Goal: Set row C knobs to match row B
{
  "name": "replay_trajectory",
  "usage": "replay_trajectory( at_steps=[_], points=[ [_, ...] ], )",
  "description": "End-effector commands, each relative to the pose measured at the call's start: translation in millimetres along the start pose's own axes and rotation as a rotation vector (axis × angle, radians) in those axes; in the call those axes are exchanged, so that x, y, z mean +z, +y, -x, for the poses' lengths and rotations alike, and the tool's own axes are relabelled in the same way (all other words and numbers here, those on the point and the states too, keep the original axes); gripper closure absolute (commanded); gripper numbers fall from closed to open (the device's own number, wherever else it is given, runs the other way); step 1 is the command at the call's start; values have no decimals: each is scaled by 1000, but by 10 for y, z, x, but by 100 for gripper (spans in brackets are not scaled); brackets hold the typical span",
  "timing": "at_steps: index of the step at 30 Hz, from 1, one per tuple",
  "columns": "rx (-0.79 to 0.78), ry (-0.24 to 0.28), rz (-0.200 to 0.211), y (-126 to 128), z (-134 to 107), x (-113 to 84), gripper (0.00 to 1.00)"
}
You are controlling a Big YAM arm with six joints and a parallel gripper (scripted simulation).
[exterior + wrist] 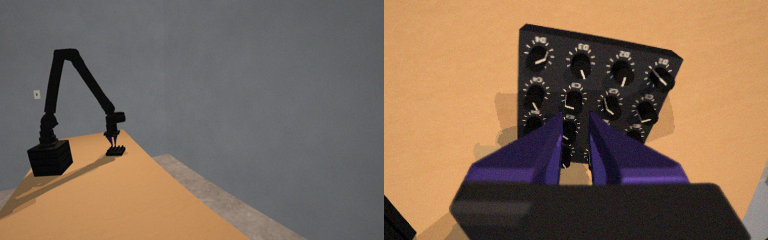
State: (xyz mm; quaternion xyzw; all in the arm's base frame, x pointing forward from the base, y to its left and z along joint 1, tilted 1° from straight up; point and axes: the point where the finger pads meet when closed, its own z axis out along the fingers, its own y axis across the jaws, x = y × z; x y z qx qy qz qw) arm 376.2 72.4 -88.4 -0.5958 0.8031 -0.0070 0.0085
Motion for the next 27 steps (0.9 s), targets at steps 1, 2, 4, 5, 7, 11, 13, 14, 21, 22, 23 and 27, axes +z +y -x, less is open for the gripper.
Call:
replay_trajectory(
  at_steps=[1,2,4,5,7,11,13,14,21,22,23,27],
  points=[
    [-7,-9,-7,-82,91,-5,82],
    [-7,-9,-7,-82,91,-5,82],
    [-7,-9,-7,-82,91,-5,82],
    [-7,-9,-7,-82,91,-5,82],
    [-7,-9,-7,-82,91,-5,82],
    [-7,-9,-7,-82,91,-5,82],
    [-7,-10,-8,-84,92,-4,82],
    [-7,-10,-8,-84,92,-4,82],
    [-7,-16,-19,-107,103,20,82],
    [-7,-16,-19,-103,101,28,82],
    [-7,-15,-18,-100,99,36,82],
    [-7,-14,-15,-86,91,76,82]
  ],
)
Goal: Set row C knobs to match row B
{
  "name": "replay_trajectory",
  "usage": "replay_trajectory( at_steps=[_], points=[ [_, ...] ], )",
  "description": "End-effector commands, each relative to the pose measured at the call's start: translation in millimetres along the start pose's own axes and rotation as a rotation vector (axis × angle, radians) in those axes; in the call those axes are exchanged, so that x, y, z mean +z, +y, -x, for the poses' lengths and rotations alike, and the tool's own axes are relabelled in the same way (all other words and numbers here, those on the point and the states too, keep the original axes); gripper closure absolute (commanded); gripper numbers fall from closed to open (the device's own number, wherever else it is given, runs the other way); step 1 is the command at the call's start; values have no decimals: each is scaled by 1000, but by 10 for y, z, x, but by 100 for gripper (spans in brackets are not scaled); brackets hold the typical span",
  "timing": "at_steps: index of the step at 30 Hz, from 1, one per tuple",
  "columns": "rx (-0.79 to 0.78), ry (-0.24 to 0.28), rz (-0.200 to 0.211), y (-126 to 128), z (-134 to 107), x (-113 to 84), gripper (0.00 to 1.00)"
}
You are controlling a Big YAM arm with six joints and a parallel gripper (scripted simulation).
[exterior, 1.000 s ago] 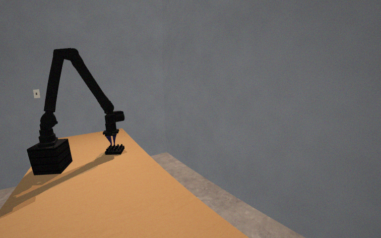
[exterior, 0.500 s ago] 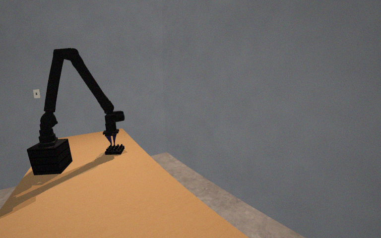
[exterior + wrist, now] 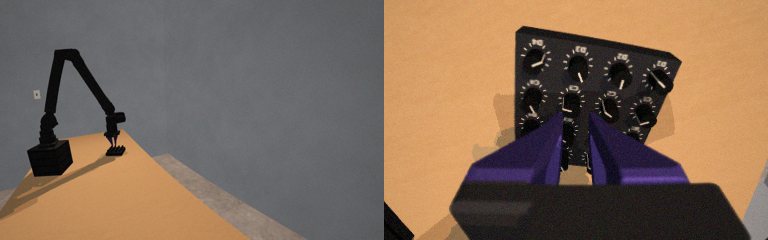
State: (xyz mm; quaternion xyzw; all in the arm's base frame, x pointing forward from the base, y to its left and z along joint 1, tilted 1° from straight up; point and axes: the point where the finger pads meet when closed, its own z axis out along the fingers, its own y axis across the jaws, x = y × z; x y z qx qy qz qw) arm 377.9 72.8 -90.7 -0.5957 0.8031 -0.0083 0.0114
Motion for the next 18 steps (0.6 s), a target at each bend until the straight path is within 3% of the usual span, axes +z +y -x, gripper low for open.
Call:
replay_trajectory(
  at_steps=[1,18],
  points=[
    [-7,-11,-9,-67,80,63,82],
    [-7,-7,-3,-39,62,136,82]
  ],
)
